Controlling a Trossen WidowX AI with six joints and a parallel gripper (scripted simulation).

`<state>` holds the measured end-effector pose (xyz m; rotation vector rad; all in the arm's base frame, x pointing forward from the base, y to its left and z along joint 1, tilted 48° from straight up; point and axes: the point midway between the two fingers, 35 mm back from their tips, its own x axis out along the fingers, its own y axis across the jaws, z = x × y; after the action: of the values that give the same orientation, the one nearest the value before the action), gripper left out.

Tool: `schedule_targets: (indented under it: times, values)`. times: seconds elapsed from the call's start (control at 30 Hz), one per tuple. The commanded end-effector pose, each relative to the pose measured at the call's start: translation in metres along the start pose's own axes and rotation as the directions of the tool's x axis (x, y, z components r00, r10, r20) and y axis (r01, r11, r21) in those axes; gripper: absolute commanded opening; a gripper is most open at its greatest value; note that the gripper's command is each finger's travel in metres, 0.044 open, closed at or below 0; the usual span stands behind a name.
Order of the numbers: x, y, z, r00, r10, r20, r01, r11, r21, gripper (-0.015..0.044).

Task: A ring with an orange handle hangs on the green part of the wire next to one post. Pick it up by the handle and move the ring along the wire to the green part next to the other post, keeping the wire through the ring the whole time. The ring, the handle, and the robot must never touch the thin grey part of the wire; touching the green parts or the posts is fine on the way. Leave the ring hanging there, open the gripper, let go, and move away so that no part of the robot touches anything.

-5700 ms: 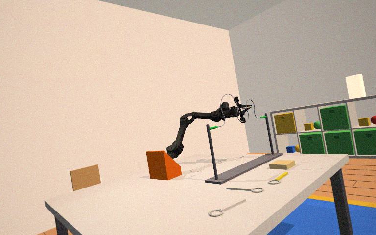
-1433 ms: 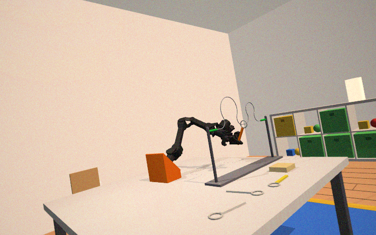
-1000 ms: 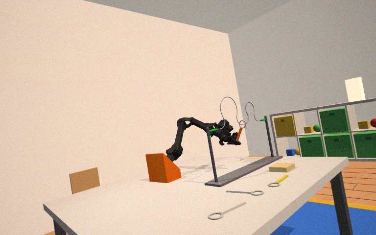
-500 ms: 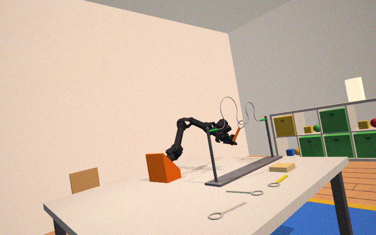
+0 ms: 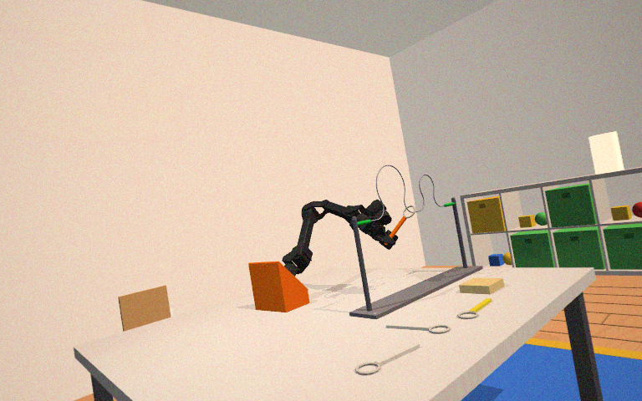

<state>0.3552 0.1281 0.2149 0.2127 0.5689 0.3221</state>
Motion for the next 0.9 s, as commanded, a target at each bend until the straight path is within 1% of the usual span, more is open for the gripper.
schedule_targets:
  times: [0.0,0.47,0.87]
  values:
    - [-0.003,-0.018,0.003,0.998,-0.064,-0.004,0.063,0.993,-0.099,-0.0150]
    - [-0.016,-0.063,0.015,0.974,-0.227,0.001,0.211,0.901,-0.380,-0.0150]
    - [-0.028,-0.089,0.029,0.944,-0.328,0.030,0.290,0.785,-0.547,-0.0150]
